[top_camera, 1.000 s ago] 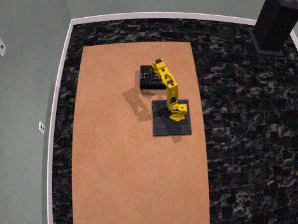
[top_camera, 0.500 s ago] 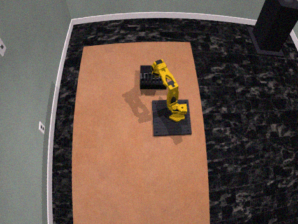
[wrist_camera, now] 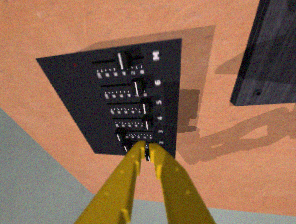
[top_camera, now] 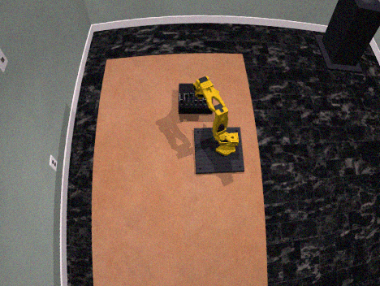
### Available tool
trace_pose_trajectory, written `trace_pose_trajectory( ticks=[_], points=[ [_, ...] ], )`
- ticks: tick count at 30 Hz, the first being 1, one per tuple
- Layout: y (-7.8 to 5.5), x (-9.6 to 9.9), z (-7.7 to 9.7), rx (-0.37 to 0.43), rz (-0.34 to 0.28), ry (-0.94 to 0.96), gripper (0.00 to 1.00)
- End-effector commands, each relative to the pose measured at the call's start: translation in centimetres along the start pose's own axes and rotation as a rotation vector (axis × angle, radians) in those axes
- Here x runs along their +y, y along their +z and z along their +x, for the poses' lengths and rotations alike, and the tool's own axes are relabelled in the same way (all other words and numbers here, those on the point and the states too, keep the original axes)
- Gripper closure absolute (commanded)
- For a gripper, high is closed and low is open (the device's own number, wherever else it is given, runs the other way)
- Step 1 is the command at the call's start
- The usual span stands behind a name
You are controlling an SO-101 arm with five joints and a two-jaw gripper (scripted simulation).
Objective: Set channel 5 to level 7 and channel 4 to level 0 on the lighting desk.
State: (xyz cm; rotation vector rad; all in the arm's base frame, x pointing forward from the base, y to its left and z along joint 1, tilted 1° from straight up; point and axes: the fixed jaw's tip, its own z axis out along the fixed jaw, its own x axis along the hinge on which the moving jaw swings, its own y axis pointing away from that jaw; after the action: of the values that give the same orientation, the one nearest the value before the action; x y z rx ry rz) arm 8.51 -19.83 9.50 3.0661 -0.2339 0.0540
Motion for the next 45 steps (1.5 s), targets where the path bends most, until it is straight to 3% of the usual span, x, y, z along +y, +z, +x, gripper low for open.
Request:
trace_pose_trajectory(
  ticks=[1,27,45],
  points=[
    [-0.2,-0.3,0.2,0.007,-0.008,-0.057,1.00],
    [-0.2,-0.4,0.1,0.006,-0.006,-0.108,1.00],
    [0.6,-1.6,-0.3,-0.028,0.052,-0.109,1.00]
  ],
)
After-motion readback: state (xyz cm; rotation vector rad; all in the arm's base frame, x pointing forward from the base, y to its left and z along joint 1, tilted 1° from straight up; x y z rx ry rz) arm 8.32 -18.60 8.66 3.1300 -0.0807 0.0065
